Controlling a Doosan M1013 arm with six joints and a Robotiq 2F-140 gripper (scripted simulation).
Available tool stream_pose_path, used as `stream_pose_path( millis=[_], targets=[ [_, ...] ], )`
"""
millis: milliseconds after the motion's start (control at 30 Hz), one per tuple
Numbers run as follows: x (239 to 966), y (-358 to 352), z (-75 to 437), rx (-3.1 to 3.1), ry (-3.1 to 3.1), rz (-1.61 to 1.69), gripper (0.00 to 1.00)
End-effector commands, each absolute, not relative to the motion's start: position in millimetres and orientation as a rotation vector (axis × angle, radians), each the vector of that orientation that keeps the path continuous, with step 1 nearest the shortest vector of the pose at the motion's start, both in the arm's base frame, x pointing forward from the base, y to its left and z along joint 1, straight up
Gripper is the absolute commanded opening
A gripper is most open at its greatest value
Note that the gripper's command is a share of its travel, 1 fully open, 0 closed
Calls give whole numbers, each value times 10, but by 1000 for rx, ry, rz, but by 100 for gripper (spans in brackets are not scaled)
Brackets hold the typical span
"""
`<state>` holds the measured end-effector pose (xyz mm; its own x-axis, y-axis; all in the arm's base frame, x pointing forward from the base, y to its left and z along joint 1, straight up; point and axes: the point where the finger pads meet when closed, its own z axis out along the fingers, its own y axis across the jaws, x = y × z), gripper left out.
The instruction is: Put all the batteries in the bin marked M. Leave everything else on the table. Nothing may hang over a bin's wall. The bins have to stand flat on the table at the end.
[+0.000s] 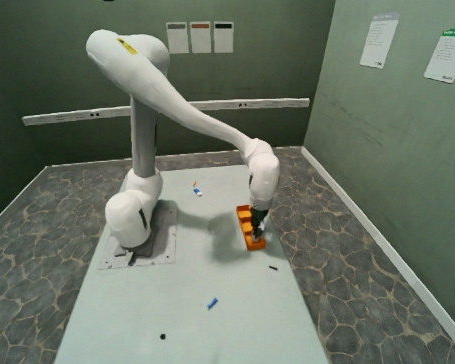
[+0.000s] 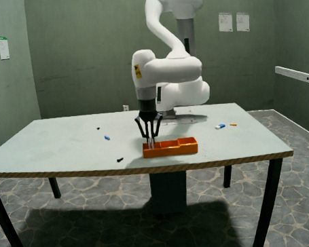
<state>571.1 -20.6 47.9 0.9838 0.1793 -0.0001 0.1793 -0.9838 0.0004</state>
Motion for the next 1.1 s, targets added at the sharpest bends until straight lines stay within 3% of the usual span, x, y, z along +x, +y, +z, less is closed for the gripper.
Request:
stream_pose_path(
  millis=[0,1067],
  targets=[
    [5716,-205,485,3129,283,2,15],
    [5715,-205,537,3129,283,2,15]
  ],
)
